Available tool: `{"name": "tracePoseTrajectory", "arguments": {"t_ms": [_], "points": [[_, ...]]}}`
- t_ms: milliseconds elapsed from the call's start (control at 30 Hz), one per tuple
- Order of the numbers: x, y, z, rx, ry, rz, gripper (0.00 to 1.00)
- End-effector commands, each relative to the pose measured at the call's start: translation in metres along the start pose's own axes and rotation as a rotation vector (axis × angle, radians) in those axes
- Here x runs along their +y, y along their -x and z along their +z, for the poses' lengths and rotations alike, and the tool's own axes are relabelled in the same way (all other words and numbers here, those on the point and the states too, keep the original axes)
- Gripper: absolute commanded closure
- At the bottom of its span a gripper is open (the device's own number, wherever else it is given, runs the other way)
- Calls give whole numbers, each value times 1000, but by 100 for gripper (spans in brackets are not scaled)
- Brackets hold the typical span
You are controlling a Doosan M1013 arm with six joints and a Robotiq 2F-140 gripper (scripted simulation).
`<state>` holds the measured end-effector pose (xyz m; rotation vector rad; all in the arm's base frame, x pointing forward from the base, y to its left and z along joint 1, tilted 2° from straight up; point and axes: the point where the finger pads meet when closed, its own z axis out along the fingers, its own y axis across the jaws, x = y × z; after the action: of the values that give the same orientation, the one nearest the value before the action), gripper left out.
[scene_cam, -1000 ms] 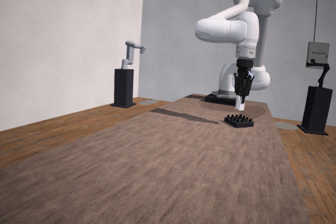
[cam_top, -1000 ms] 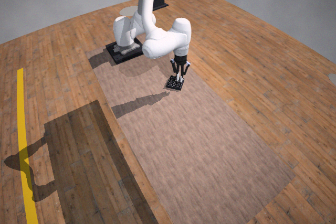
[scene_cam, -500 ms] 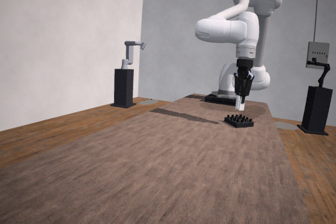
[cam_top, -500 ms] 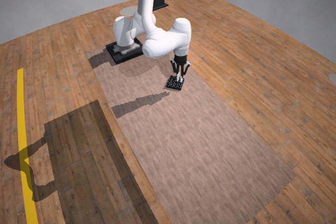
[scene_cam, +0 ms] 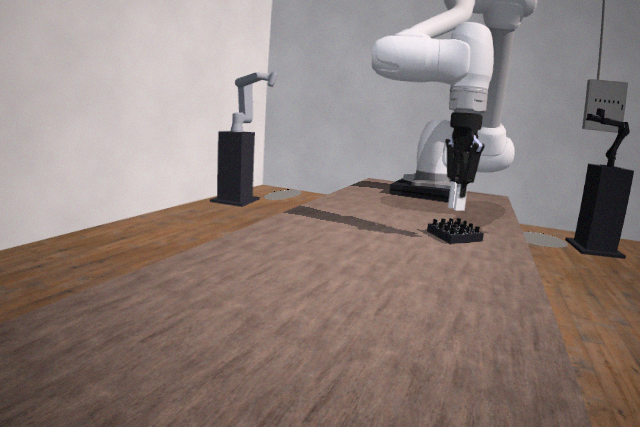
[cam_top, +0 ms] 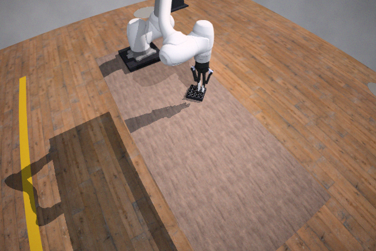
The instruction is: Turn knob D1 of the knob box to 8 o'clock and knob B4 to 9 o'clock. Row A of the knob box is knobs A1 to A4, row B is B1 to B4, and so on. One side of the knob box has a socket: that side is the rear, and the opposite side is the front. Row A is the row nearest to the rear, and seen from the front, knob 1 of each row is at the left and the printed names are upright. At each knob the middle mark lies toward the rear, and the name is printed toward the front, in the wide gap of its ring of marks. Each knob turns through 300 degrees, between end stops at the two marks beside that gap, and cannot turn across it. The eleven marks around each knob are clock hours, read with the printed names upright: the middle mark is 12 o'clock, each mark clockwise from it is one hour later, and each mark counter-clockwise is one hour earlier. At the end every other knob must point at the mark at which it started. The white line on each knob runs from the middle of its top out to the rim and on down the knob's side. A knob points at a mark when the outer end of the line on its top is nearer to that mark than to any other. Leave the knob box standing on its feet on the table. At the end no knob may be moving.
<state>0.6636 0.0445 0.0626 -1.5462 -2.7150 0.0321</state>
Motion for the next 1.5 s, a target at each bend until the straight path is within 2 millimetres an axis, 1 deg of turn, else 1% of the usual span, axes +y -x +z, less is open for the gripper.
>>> {"name": "tracePoseTrajectory", "arguments": {"t_ms": [0, 467, 967, 1467], "points": [[0, 0, 1, 0, 0, 0, 88], [0, 0, 9, 0, 0, 0, 88], [0, 0, 29, 0, 0, 0, 88], [0, 0, 41, 0, 0, 0, 88]]}}
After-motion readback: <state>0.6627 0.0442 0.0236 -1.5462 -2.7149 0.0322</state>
